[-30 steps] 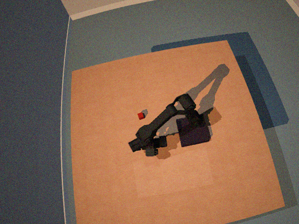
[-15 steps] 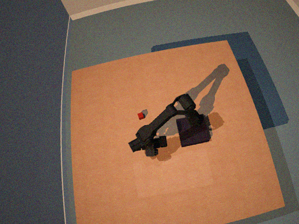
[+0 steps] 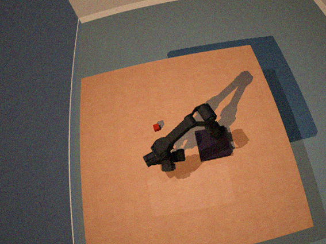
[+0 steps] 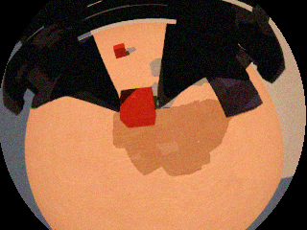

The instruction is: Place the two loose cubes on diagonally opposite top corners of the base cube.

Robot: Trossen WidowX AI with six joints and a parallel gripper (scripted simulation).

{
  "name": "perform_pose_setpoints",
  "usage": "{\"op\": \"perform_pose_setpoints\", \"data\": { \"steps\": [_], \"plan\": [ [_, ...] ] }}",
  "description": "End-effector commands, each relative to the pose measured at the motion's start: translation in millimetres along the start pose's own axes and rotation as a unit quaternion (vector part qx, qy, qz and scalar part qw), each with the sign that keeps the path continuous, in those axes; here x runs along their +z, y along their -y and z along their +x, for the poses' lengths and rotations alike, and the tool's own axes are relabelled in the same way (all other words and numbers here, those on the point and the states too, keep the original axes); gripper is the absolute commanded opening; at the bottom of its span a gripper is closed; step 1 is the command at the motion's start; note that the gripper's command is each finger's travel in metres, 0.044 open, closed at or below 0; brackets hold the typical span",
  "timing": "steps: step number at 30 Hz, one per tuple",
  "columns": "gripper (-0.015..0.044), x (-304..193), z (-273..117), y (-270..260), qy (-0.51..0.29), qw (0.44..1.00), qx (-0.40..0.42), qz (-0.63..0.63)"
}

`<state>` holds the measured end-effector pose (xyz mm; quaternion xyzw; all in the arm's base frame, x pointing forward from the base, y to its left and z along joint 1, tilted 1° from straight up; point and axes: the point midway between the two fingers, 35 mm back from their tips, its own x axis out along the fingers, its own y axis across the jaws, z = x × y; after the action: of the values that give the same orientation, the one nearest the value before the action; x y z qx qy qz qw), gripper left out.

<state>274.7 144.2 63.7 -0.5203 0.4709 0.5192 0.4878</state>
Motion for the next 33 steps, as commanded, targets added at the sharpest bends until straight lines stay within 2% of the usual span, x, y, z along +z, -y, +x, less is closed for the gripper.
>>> {"op": "perform_pose_setpoints", "data": {
  "steps": [1,25,26,28,33],
  "plan": [
    [0.0205,0.7,-8.1,1.7,0.002,1.000,-0.004,0.000],
    [0.0205,0.7,-28.8,1.5,0.002,1.000,-0.004,0.000],
    [0.0231,-0.8,-26.0,0.5,0.000,1.000,-0.001,0.006],
    [0.0265,-7.3,-27.2,4.6,0.001,0.999,-0.001,0.055],
    [0.0265,-33.3,-31.9,19.2,0.005,0.971,-0.003,0.237]
  ]
}}
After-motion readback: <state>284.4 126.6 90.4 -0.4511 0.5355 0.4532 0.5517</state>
